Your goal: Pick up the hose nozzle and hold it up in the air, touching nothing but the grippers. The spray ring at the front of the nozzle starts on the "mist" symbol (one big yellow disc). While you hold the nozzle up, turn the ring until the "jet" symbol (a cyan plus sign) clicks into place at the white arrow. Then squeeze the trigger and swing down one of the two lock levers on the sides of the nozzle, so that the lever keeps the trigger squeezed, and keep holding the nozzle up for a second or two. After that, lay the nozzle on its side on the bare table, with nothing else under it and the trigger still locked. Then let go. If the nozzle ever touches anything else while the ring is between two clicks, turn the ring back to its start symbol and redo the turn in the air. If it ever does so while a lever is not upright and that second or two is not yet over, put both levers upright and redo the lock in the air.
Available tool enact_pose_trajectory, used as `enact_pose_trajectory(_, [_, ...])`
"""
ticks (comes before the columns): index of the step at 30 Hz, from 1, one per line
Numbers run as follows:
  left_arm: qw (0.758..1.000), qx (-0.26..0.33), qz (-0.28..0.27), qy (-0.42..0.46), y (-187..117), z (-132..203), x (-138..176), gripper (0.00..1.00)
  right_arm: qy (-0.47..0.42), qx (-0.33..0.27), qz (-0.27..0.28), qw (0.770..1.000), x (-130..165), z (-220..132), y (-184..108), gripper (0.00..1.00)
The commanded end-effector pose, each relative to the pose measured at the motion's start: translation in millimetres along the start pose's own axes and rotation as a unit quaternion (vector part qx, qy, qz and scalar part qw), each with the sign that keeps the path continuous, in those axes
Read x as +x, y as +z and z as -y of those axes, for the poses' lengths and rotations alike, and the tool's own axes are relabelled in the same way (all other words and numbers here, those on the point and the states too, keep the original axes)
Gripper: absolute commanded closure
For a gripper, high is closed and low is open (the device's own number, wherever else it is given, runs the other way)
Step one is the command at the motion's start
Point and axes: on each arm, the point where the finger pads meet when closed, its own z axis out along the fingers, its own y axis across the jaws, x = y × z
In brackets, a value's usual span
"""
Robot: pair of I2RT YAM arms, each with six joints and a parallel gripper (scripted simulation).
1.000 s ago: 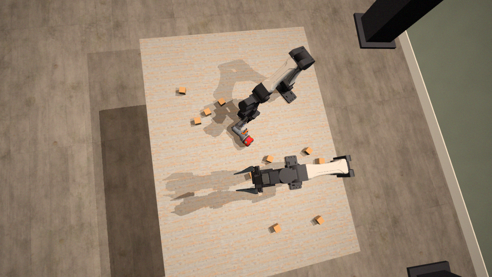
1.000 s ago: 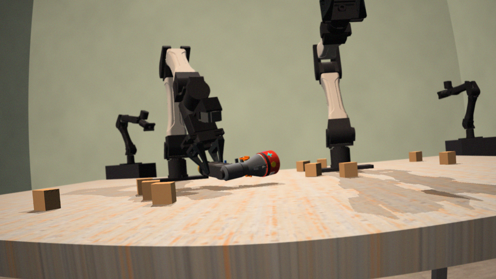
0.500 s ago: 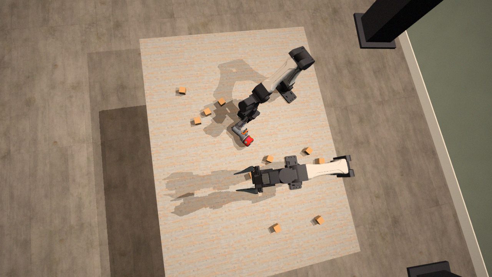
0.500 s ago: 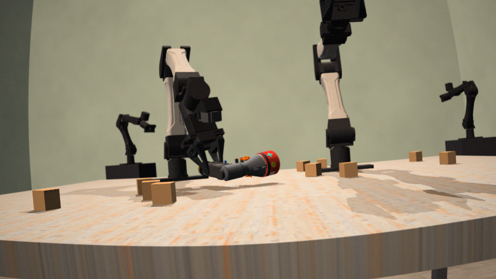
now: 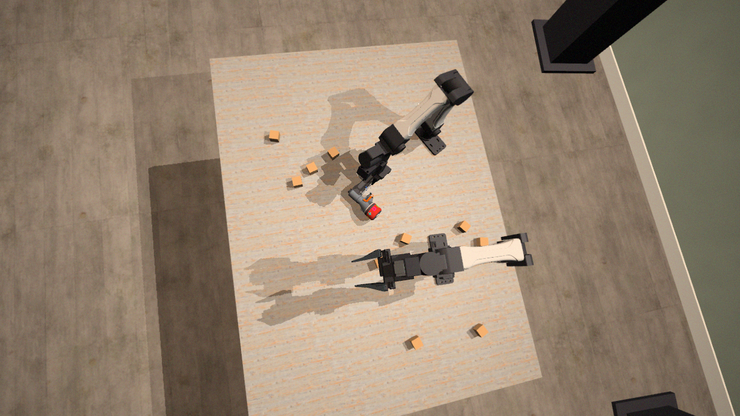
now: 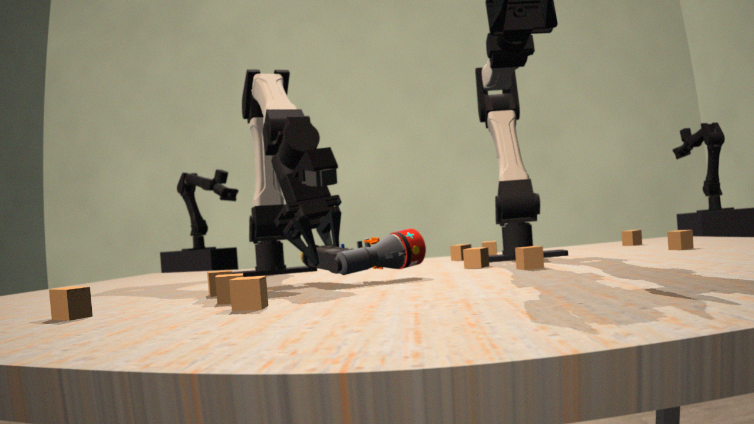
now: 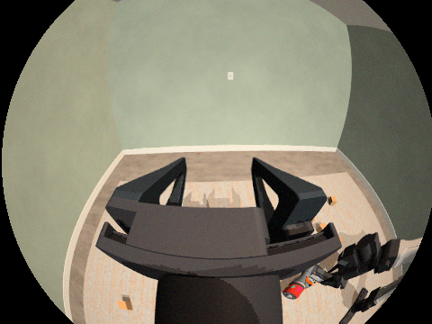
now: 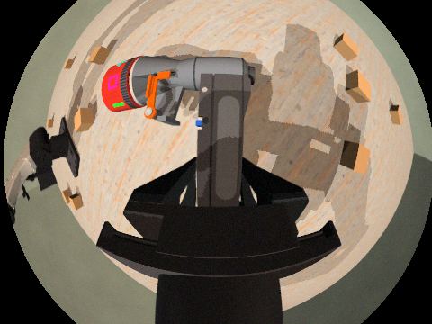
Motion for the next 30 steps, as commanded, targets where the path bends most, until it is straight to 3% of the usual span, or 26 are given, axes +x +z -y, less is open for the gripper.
enact_pose_trajectory(1, [1.000,0.004,0.027,-0.001,-1,4,-22,0.36,-0.008,0.000,0.056,0.998,-37,0,-13,0.64])
enact_pose_trajectory(5, [1.000,0.004,0.027,-0.001,-1,4,-22,0.36,-0.008,0.000,0.055,0.998,-37,0,-13,0.64])
enact_pose_trajectory(6, [1.000,0.004,0.027,-0.001,-1,4,-22,0.36,-0.006,-0.003,0.016,1.000,-11,-1,-1,0.64])
enact_pose_trajectory(7, [1.000,0.004,0.027,-0.001,-1,4,-22,0.36,-0.016,0.006,0.049,0.999,-31,-3,-15,0.64])
enact_pose_trajectory(14, [1.000,0.004,0.027,-0.001,-1,4,-22,0.36,-0.025,0.032,0.134,0.990,-73,1,-31,0.64])
enact_pose_trajectory(18, [1.000,0.004,0.027,-0.001,-1,4,-22,0.36,-0.027,0.040,0.149,0.988,-82,3,-26,0.64])
enact_pose_trajectory(20, [1.000,0.004,0.027,-0.001,-1,4,-22,0.36,-0.032,0.049,0.182,0.981,-97,3,-39,0.64])
enact_pose_trajectory(21, [1.000,0.004,0.027,-0.001,-1,4,-22,0.36,-0.025,0.052,0.127,0.990,-57,5,-4,0.64])
enact_pose_trajectory(22, [1.000,0.004,0.027,-0.001,-1,4,-22,0.36,-0.027,0.076,0.145,0.986,-63,10,-3,0.64])
enact_pose_trajectory(24, [1.000,0.004,0.027,-0.001,-1,4,-22,0.36,-0.031,0.110,0.224,0.968,-99,15,-28,0.64])
enact_pose_trajectory(30, [1.000,0.004,0.027,-0.001,-1,4,-22,0.36,-0.029,0.161,0.268,0.949,-102,19,-18,0.64])
